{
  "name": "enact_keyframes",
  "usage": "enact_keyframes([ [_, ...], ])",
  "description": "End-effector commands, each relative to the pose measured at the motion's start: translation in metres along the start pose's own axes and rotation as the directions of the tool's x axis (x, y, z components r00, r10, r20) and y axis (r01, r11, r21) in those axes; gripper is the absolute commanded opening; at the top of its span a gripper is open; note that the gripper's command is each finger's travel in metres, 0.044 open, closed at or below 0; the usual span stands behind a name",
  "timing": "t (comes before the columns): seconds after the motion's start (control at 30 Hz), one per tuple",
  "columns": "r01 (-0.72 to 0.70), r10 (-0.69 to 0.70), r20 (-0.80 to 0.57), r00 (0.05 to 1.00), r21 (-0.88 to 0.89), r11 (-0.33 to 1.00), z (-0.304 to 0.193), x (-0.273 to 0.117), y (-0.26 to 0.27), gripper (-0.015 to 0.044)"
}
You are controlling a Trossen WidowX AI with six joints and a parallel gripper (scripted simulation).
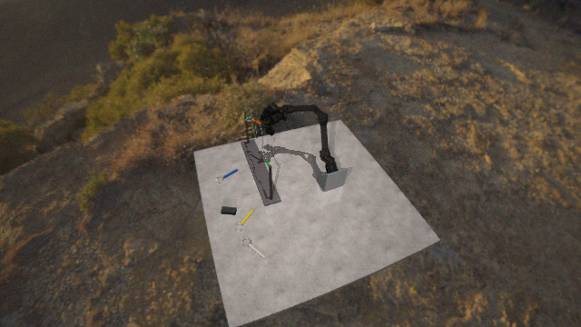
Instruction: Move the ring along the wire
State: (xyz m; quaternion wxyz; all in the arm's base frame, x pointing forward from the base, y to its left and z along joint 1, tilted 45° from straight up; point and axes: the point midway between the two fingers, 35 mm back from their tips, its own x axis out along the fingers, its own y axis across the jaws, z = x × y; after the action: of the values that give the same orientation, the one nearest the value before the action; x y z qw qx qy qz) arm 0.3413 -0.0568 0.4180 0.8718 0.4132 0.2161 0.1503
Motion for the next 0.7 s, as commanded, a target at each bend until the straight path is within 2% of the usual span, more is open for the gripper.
enact_keyframes([
  [0.0,-0.038,0.038,-0.001,0.999,0.046,0.998,0.0,-0.001,0.013,-0.015],
  [0.67,-0.108,0.108,0.009,0.994,0.175,0.979,0.003,-0.003,0.039,-0.015],
])
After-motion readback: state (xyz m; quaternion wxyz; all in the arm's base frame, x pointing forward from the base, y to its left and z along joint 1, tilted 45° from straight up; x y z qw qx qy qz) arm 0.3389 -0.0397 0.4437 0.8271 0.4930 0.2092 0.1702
